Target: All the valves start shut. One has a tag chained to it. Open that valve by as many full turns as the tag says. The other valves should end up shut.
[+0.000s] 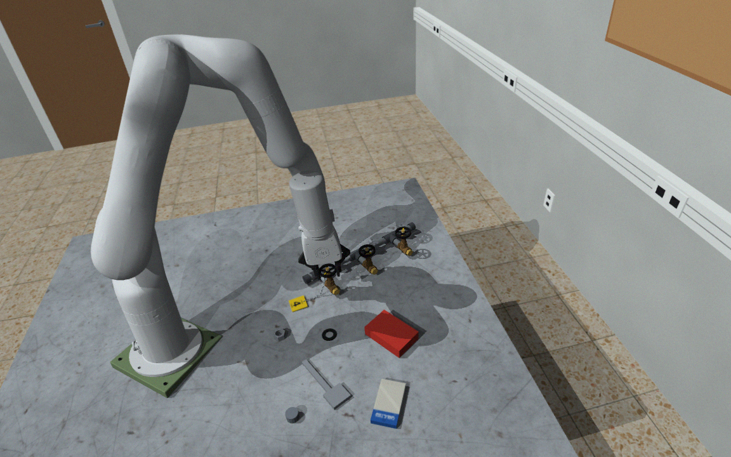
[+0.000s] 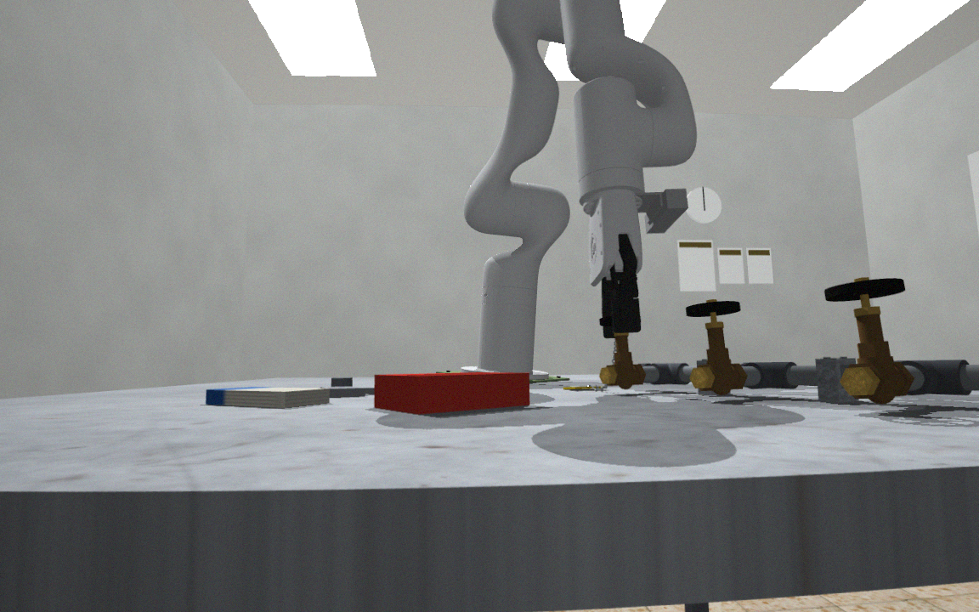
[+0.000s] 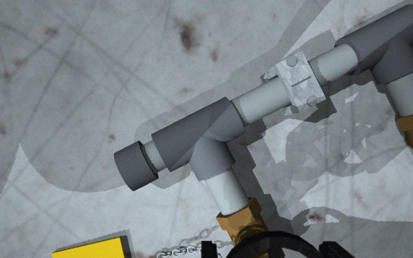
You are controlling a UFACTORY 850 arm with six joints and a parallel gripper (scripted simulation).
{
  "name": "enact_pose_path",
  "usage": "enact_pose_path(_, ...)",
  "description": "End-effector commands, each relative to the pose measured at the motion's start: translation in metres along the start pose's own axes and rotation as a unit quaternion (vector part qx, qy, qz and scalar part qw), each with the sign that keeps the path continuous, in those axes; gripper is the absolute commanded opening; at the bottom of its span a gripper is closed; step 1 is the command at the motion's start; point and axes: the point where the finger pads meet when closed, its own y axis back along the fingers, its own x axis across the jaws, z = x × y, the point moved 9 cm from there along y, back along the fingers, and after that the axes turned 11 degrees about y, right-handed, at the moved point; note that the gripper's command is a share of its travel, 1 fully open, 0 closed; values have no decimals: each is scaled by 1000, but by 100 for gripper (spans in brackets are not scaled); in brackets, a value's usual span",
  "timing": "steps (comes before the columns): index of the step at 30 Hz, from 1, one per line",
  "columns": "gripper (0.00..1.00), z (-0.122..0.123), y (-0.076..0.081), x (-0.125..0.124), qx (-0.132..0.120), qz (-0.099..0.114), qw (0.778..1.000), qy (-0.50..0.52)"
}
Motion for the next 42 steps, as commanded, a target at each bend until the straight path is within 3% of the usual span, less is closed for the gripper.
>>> enact_pose_path(1,0,2,0,0,9,2,1000,1)
enact_pose_path(10,0,2,0,0,9,2,1000,1)
enact_pose_path(11,100,2,0,0,9,2,1000,1)
enact_pose_path(42,100,2,0,0,9,2,1000,-14)
